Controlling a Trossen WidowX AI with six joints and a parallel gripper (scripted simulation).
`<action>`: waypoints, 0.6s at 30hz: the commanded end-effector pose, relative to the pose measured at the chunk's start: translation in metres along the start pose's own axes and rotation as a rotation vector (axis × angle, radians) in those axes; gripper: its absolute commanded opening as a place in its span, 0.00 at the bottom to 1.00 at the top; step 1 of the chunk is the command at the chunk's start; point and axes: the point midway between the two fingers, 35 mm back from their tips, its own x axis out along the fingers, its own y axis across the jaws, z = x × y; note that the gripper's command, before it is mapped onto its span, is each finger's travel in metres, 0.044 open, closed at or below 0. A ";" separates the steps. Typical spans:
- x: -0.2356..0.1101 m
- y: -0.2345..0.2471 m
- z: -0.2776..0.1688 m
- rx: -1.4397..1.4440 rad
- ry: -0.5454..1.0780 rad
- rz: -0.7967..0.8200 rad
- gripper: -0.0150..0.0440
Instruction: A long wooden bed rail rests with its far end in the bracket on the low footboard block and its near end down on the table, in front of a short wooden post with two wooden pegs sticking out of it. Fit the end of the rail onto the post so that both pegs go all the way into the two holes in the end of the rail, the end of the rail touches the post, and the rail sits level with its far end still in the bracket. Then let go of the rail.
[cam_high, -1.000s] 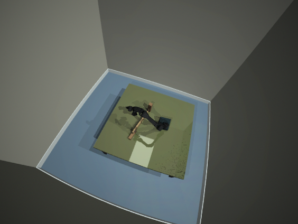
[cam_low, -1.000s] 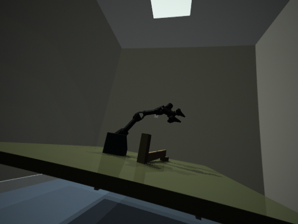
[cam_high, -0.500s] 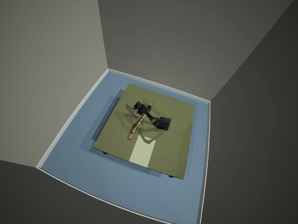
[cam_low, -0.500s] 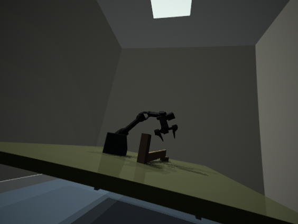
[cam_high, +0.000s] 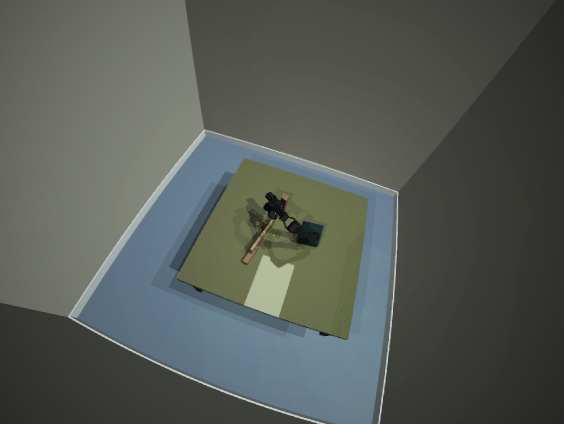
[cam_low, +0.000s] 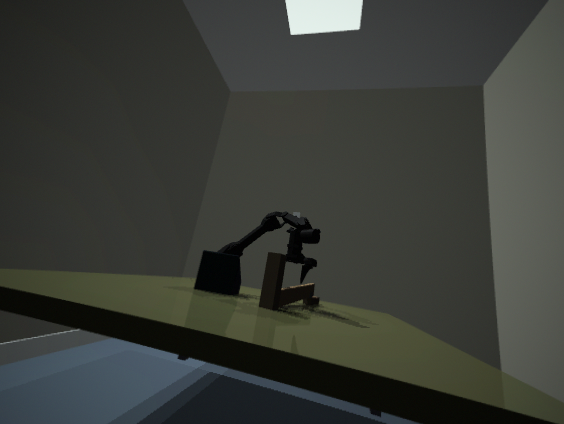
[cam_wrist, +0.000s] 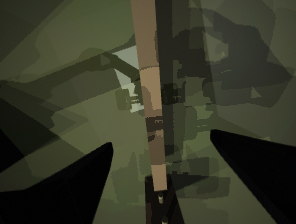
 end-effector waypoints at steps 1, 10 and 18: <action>0.004 0.003 0.000 0.004 -0.010 0.013 1.00; 0.019 0.002 0.001 0.004 -0.010 0.012 1.00; 0.032 0.001 0.001 0.004 -0.010 0.012 1.00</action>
